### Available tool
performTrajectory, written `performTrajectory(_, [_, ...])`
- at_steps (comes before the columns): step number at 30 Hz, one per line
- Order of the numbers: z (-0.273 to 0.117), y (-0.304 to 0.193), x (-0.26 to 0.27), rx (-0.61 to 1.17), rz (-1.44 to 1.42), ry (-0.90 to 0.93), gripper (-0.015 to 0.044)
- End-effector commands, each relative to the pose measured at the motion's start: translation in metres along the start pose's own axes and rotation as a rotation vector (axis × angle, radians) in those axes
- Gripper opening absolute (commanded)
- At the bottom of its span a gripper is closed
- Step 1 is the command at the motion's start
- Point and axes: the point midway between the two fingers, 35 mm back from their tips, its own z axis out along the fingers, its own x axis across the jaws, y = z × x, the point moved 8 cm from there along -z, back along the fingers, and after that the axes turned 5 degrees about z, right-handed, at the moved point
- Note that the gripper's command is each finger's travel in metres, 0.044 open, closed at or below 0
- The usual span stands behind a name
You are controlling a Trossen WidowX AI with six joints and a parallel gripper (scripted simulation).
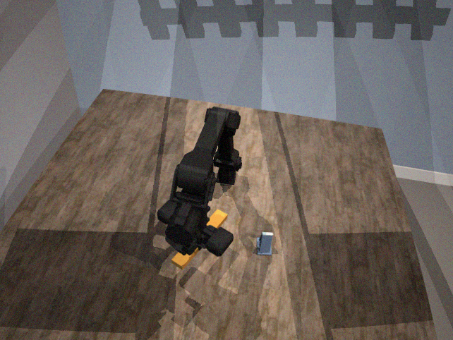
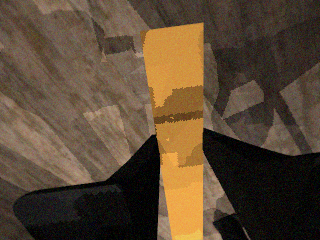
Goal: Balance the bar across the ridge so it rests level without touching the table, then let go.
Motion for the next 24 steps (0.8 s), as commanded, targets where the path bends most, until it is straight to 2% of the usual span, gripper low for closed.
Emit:
performTrajectory(1, [-0.003,-0.013,0.013,-0.007,-0.051,0.0,0.0])
performTrajectory(24, [-0.003,-0.081,0.072,-0.003,-0.287,0.005,0.0])
